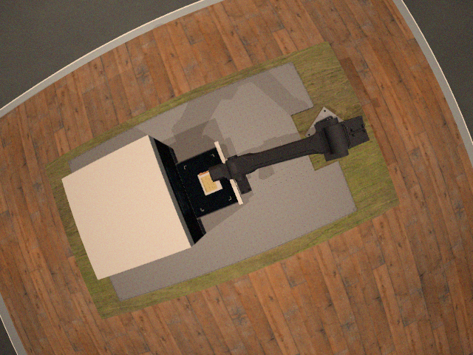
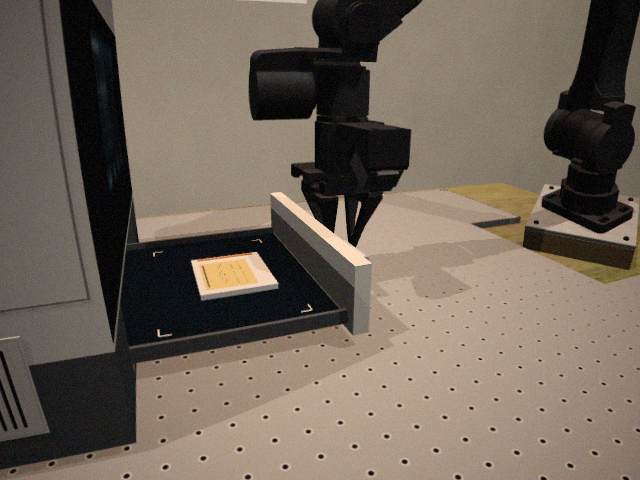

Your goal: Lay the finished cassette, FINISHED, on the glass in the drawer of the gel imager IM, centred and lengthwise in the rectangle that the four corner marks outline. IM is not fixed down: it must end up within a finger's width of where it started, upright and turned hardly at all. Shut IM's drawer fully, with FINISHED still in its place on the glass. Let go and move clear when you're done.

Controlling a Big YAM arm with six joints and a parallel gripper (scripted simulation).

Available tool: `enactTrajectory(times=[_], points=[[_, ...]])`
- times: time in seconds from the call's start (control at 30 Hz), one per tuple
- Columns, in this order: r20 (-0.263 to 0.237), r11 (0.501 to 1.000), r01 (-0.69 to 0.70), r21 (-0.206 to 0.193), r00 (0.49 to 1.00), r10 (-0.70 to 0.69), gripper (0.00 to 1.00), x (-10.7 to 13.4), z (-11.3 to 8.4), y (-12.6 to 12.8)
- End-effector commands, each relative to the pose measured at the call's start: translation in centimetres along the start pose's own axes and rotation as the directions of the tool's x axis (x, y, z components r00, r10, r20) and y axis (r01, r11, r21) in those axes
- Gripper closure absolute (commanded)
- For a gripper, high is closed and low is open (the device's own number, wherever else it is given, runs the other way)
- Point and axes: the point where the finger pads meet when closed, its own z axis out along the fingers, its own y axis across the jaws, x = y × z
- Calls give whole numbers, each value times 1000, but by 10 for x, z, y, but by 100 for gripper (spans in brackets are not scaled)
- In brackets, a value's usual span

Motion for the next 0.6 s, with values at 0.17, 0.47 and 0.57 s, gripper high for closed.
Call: enactTrajectory(times=[0.17, 0.47, 0.57], points=[[-2, 1000, -3, 7, 1000, 3, 69, -2, 3, 0], [-2, 1000, -3, 7, 1000, 3, 73, -2, 3, 0], [-2, 1000, -3, 7, 1000, 3, 79, -2, 3, 0]])
